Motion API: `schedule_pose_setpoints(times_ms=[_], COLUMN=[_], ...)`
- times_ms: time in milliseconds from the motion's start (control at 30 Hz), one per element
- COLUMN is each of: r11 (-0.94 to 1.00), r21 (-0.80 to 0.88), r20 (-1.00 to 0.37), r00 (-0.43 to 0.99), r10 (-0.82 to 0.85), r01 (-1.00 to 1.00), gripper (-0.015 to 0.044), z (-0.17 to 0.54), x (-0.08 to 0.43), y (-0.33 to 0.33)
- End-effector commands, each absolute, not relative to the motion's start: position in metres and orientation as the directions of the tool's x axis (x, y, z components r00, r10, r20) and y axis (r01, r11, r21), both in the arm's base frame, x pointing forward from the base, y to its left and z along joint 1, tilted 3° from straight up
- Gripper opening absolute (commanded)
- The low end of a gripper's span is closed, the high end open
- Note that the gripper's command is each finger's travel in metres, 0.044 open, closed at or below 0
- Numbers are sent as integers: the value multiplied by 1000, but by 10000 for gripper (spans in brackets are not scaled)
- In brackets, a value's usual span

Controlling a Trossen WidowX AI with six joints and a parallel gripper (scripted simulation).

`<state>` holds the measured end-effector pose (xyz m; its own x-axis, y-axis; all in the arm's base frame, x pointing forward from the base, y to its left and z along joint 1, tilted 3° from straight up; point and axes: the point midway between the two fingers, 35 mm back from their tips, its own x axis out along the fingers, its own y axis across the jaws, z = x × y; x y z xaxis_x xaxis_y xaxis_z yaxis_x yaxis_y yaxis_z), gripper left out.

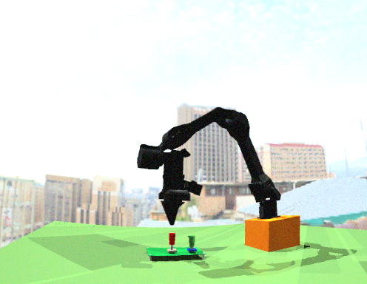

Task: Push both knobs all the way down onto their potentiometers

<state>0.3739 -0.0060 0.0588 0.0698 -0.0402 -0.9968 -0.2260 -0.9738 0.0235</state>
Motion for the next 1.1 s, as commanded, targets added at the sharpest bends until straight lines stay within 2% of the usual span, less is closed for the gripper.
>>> schedule_pose_setpoints(times_ms=[0,1067], r11=[-975,-975], r21=[20,21], r20=[-997,-997], r00=[68,68], r10=[-36,-36], r01=[-221,-221], gripper=[0,0], z=[52,36], x=[374,375], y=[-6,-6])
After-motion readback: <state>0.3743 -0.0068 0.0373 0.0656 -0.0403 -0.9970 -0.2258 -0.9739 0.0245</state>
